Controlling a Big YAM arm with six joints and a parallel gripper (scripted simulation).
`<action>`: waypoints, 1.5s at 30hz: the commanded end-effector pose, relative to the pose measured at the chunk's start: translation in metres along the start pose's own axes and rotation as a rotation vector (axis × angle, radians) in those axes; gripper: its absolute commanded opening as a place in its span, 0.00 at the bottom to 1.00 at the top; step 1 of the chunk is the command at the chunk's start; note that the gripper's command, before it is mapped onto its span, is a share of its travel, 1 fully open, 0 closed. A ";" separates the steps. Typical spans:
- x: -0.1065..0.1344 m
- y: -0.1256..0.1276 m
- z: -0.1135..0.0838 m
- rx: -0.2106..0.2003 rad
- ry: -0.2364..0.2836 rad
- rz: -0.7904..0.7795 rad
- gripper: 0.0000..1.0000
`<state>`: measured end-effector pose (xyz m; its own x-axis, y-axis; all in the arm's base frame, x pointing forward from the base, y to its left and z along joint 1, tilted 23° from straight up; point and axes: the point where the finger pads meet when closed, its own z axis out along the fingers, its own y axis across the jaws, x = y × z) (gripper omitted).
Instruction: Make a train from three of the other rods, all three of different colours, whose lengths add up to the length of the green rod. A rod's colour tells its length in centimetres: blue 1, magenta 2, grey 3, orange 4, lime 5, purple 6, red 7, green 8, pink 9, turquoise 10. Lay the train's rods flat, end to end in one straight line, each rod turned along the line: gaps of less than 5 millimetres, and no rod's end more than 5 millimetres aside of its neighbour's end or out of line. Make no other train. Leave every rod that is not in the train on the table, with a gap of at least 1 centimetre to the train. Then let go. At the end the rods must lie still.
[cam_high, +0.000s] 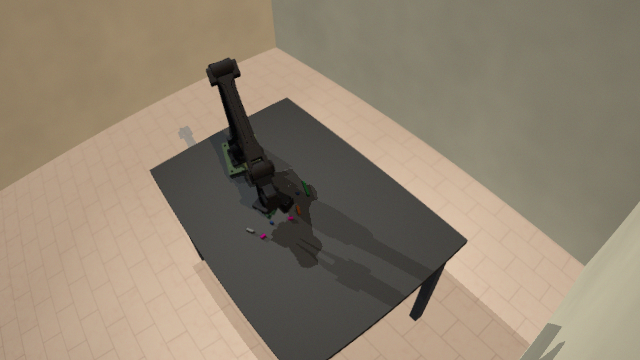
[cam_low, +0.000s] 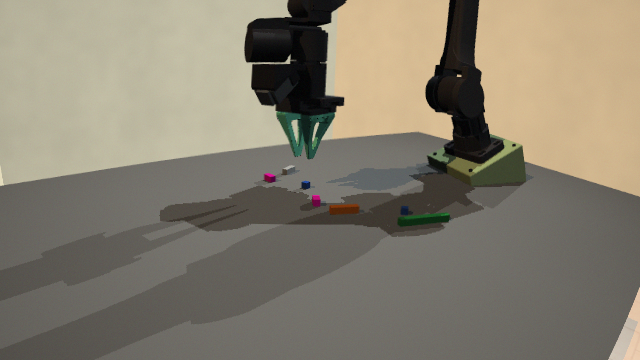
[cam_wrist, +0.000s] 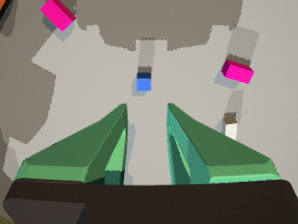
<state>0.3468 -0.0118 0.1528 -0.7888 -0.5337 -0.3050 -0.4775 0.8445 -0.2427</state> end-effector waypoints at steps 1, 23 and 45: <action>0.002 -0.003 0.007 0.002 -0.005 -0.003 0.23; 0.001 -0.004 0.026 0.010 -0.017 -0.004 0.23; 0.003 -0.003 0.031 0.004 -0.008 -0.004 0.23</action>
<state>0.3595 -0.0134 0.1265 -0.7863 -0.5345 -0.3099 -0.4766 0.8439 -0.2463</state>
